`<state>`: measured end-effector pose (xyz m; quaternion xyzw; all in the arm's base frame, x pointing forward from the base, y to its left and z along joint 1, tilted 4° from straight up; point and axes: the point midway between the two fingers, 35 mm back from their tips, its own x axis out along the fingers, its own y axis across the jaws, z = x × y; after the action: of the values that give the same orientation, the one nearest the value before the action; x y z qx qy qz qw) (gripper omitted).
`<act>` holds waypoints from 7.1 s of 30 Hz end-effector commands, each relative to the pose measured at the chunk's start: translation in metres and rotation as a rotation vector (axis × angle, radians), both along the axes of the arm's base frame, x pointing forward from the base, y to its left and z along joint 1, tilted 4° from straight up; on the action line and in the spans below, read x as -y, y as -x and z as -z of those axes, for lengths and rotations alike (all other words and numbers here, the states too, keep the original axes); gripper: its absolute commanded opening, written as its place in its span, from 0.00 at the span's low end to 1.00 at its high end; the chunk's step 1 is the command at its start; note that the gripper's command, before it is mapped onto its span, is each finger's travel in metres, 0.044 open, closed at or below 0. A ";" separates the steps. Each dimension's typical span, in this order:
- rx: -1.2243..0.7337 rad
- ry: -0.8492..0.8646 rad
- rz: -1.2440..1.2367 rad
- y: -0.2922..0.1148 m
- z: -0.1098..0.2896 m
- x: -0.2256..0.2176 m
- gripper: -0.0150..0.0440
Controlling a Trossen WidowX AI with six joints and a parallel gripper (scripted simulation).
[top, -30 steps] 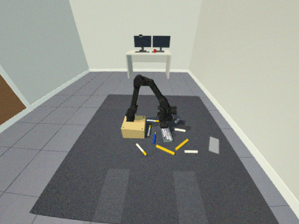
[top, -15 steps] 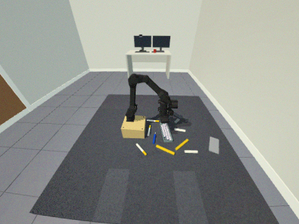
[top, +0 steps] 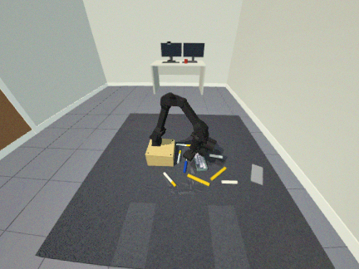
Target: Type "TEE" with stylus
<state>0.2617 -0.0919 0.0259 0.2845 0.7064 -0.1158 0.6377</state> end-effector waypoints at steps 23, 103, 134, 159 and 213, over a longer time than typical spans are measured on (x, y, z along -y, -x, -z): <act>-0.328 -0.475 1.031 0.057 0.029 0.094 0.51; -0.326 -0.472 1.027 0.054 0.071 0.095 0.25; -0.304 -0.126 0.170 0.049 0.045 0.061 0.25; -0.452 0.248 -1.145 0.016 0.029 0.043 0.25; -0.468 0.269 -1.219 0.008 0.070 0.041 0.34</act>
<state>0.2539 -0.1325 -0.0432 -0.2806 0.8395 0.1191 0.4498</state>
